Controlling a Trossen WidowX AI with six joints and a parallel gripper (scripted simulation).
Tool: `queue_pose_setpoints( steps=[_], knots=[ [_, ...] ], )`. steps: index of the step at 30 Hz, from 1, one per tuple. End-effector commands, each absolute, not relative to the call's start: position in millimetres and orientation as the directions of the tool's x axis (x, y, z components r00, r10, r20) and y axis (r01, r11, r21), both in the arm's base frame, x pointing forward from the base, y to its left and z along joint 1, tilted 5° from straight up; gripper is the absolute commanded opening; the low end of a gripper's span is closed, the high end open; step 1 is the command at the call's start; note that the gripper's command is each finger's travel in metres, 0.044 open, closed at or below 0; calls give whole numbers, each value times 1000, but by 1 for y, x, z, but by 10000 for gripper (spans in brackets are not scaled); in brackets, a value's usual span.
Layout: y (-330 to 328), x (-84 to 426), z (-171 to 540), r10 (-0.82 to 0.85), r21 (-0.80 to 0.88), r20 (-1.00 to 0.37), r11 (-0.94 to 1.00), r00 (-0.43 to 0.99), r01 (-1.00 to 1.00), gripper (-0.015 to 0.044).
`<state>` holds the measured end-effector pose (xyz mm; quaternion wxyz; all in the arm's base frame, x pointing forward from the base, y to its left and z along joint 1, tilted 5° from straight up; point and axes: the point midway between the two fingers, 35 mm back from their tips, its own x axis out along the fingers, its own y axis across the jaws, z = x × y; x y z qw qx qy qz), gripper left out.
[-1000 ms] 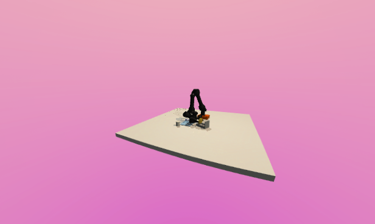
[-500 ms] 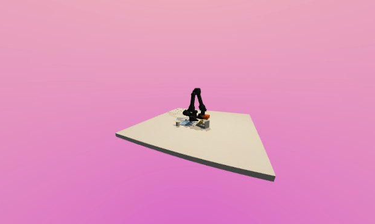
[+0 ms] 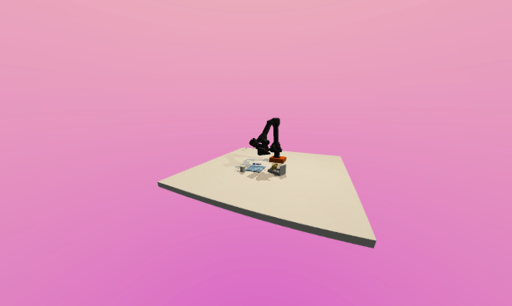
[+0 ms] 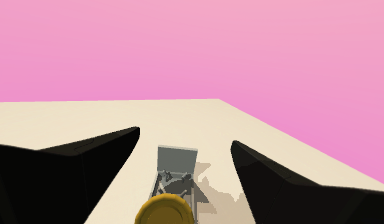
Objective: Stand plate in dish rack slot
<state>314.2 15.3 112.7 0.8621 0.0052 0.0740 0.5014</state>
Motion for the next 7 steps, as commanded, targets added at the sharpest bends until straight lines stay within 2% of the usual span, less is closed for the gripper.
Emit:
queue_pose_setpoints(
  steps=[1,7],
  knots=[
    [9,322,118,840,120,-186,534,509,-837,400],
    [-3,333,121,776,210,-332,615,536,-760,400]
  ],
)
